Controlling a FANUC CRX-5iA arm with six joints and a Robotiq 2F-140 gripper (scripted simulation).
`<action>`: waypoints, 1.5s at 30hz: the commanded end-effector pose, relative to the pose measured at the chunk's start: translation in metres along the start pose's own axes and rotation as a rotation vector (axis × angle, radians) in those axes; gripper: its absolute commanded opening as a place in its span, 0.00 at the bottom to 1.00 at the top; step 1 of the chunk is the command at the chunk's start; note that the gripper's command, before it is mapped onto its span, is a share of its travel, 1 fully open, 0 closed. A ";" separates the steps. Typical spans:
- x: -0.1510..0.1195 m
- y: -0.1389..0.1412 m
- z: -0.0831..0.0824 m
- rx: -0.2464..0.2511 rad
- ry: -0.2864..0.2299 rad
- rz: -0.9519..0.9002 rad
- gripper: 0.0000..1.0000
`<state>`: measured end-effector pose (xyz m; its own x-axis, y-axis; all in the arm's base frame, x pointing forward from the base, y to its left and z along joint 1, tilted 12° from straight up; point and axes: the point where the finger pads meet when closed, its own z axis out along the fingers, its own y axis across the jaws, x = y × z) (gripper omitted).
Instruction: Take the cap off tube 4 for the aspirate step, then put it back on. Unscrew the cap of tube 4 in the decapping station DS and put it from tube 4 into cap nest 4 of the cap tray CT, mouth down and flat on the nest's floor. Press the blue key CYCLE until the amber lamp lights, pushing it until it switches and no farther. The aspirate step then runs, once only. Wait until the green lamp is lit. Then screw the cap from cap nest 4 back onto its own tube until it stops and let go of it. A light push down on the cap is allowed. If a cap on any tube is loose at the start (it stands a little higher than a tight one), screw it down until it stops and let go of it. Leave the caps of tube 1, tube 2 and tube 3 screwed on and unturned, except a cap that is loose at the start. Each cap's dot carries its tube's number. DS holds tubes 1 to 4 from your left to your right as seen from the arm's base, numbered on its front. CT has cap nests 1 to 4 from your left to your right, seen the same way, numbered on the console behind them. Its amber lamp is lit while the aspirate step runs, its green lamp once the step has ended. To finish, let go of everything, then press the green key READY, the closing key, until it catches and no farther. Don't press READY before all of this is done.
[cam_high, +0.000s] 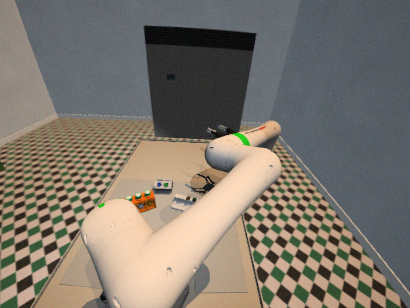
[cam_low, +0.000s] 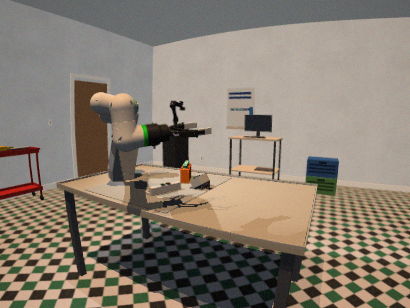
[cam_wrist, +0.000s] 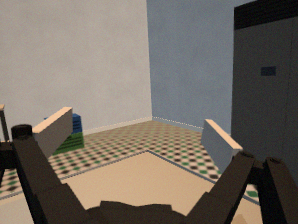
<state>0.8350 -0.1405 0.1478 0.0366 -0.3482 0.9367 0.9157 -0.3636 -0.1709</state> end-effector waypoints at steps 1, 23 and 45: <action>0.000 0.000 0.000 0.000 0.000 -0.001 1.00; 0.000 0.000 0.000 0.000 0.000 -0.001 0.35; 0.000 0.000 0.000 0.000 0.000 -0.001 0.35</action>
<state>0.8350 -0.1405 0.1478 0.0366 -0.3482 0.9367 0.9157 -0.3636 -0.1709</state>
